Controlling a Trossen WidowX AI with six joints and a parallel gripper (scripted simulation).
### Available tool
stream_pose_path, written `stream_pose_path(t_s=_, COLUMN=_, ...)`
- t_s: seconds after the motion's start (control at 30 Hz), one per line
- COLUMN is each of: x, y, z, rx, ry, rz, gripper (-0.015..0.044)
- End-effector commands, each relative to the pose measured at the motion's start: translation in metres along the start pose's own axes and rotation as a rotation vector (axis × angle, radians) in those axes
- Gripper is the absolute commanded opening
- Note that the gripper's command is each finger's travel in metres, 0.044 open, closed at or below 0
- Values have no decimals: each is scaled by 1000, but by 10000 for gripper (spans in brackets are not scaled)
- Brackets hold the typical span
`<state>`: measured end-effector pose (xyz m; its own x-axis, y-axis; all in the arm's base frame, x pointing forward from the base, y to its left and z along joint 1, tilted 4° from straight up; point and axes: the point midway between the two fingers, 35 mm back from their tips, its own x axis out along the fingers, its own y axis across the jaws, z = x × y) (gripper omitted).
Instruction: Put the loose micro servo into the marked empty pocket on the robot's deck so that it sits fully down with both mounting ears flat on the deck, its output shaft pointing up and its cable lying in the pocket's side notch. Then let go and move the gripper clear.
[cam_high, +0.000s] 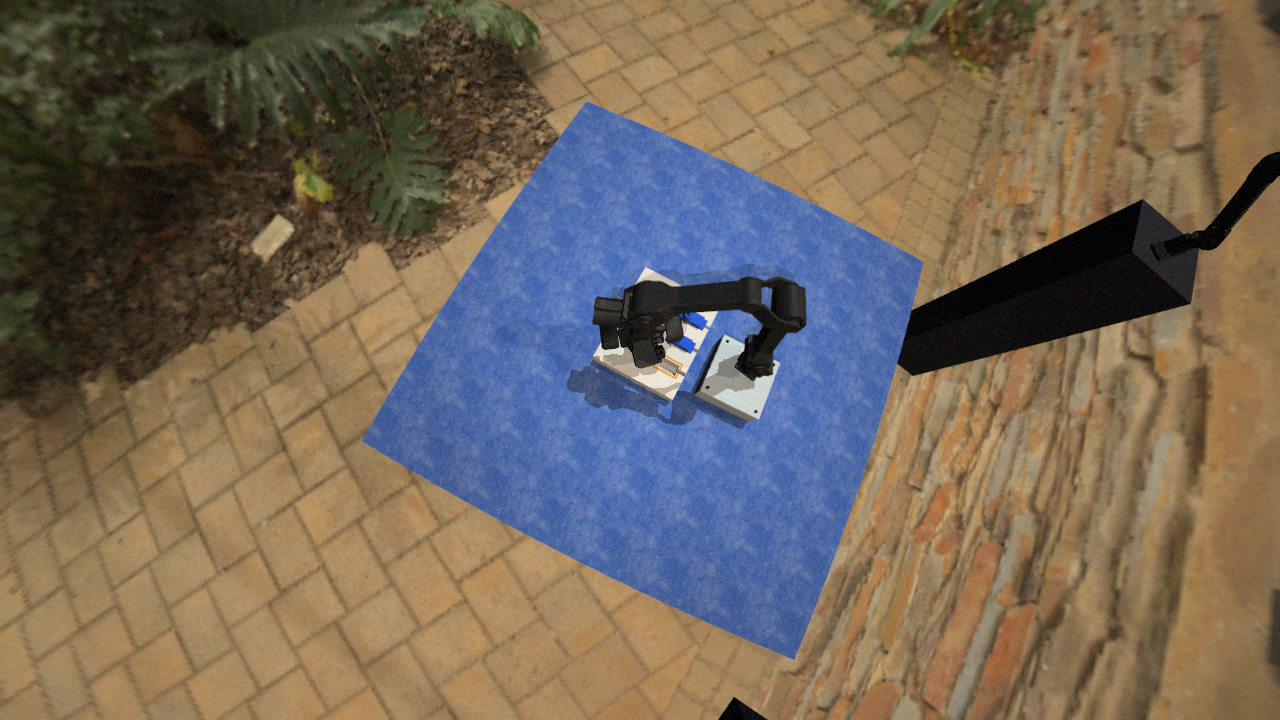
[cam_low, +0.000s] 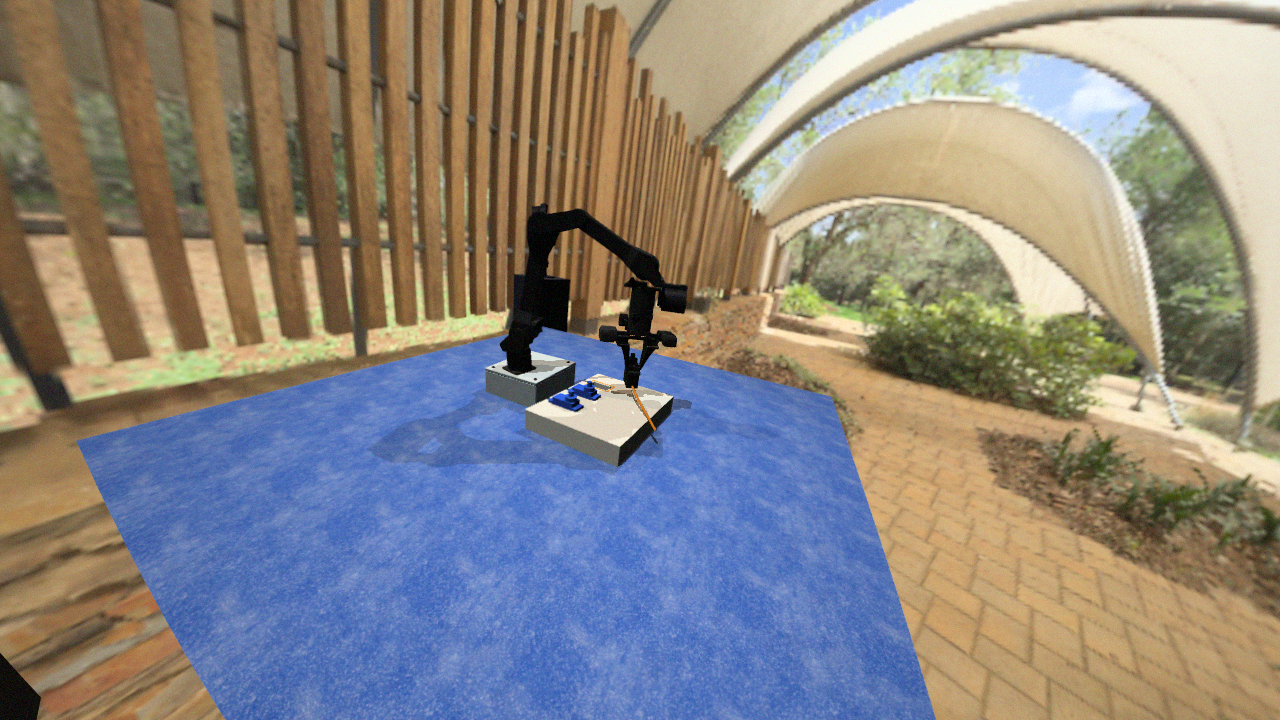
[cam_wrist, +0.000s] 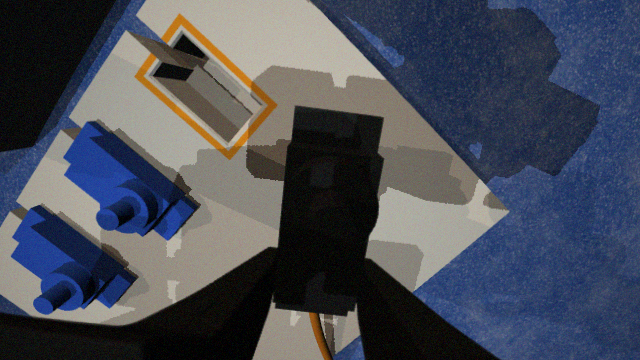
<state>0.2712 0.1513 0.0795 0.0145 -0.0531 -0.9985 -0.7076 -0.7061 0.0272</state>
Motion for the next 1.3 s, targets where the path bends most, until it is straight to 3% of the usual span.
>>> stream_pose_path(t_s=0.0, x=-2, y=-2, z=0, rx=127, ry=-3, rz=-5, gripper=0)
stream_pose_path(t_s=1.27, x=-2, y=-2, z=0, rx=1451, ry=-6, rz=-3, gripper=0)
